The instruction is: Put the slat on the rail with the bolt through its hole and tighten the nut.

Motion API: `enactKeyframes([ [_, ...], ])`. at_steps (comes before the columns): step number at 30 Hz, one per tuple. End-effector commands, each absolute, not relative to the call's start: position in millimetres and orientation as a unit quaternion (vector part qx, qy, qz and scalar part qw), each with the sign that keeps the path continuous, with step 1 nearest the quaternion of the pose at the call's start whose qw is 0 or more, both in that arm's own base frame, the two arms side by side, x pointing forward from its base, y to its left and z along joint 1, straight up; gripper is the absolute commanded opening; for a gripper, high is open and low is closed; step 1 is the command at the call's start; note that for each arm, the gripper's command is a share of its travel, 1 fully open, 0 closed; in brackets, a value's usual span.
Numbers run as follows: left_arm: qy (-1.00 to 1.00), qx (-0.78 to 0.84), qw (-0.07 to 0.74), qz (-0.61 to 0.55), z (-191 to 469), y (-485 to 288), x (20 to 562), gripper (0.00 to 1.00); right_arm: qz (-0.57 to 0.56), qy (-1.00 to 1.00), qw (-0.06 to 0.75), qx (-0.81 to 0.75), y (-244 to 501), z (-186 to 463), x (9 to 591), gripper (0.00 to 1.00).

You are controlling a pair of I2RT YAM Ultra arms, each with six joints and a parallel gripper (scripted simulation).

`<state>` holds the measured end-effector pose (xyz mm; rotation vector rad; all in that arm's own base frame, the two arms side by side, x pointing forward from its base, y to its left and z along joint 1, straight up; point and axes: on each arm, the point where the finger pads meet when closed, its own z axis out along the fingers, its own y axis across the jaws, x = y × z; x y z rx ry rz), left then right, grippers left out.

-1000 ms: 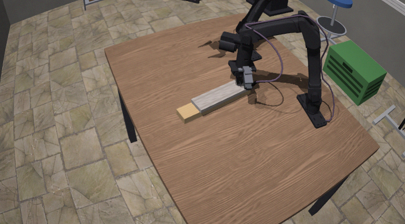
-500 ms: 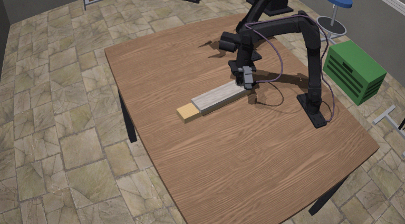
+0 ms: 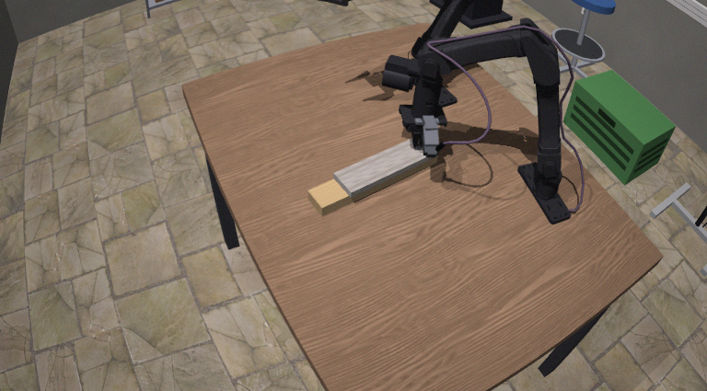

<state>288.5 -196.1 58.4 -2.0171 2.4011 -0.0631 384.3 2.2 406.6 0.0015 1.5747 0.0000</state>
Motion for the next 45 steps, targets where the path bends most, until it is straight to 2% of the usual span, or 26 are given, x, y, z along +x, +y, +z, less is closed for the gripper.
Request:
enactKeyframes([
  [1, 0.79, -0.613, 0.006, -0.005, 47.1, -191.0, 281.9, 0.12, 0.0, 0.703, 0.712, 0.0, 1.0, 411.9, 380.6, 1.0],
  [45, 0.966, -0.258, 0.008, -0.002, 46.9, -191.1, 282.0, 0.12, 0.0, 0.703, 0.712, 0.0, 1.0, 411.9, 380.6, 1.0],
])
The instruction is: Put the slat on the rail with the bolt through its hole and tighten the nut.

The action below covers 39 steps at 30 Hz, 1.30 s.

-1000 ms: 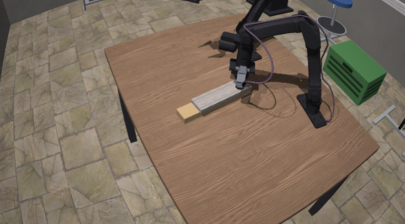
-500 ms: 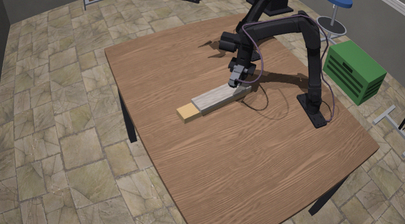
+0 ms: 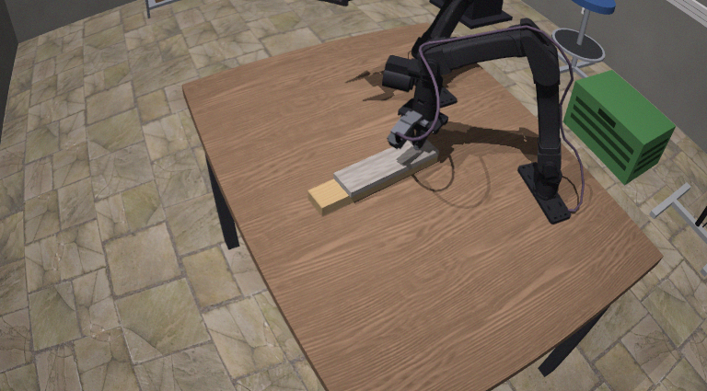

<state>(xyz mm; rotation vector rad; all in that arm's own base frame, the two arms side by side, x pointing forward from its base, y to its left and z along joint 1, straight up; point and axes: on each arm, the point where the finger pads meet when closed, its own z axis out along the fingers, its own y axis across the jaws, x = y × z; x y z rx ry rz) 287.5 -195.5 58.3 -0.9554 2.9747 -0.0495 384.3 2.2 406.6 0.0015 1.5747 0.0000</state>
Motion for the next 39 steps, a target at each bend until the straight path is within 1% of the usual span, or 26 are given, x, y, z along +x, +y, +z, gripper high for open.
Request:
enactKeyframes([
  [1, 0.969, -0.248, 0.008, -0.002, 46.9, -191.1, 282.0, 0.12, 0.0, 0.703, 0.712, 0.0, 1.0, 411.9, 380.6, 1.0],
  [22, 0.997, -0.082, 0.008, -0.001, 46.9, -191.1, 282.0, 0.12, 0.0, 0.703, 0.712, 0.0, 1.0, 411.9, 380.6, 1.0],
  [37, 0.998, 0.068, 0.008, 0.0, 46.8, -191.1, 282.0, 0.12, 0.0, 0.703, 0.712, 0.0, 1.0, 411.9, 380.6, 1.0],
  [39, 0.998, 0.068, 0.008, 0.0, 46.8, -191.1, 282.0, 0.12, 0.0, 0.703, 0.712, 0.0, 1.0, 411.9, 380.6, 1.0],
])
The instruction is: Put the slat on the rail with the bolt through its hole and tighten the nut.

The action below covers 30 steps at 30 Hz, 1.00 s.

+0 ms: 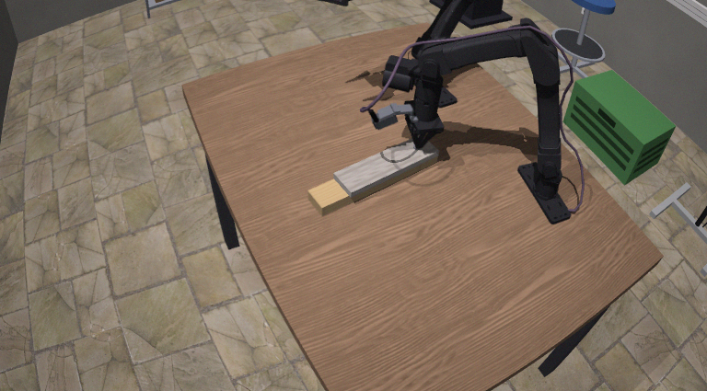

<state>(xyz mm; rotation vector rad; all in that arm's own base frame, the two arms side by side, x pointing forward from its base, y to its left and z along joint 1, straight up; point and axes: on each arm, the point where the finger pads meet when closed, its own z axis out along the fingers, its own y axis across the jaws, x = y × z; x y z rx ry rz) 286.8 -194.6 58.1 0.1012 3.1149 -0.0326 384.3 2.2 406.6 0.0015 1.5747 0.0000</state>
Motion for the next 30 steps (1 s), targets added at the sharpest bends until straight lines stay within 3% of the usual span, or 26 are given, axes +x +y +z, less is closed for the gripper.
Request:
enactKeyframes([
  [1, 0.997, 0.078, 0.008, 0.0, 46.8, -191.1, 282.0, 0.12, 0.0, 0.703, 0.712, 0.0, 1.0, 411.9, 380.6, 1.0],
  [30, 0.94, 0.34, 0.007, 0.0, 46.7, -191.7, 281.6, 0.12, 0.0, 0.703, 0.712, 0.0, 1.0, 411.9, 380.6, 1.0],
])
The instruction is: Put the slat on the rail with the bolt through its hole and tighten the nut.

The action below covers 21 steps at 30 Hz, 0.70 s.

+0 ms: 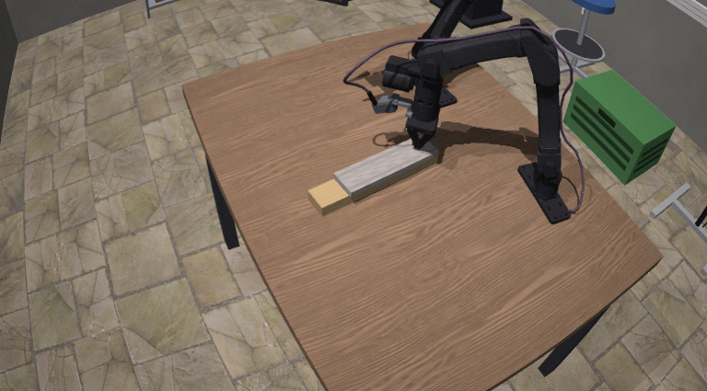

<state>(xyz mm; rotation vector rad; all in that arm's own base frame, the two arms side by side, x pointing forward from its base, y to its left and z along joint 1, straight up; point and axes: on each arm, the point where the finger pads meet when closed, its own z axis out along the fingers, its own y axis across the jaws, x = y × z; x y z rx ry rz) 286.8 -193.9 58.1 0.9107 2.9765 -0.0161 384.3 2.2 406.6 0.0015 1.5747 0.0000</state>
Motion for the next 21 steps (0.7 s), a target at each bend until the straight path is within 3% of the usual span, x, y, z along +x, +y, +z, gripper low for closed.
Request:
enactKeyframes([
  [1, 0.937, 0.35, 0.007, 0.0, 46.7, -191.8, 281.6, 0.12, 0.0, 0.703, 0.712, 0.0, 1.0, 411.9, 380.6, 1.0],
  [21, 0.869, 0.494, 0.007, -0.001, 46.6, -192.4, 281.1, 0.12, 0.0, 0.703, 0.712, 0.0, 1.0, 411.9, 380.6, 1.0],
])
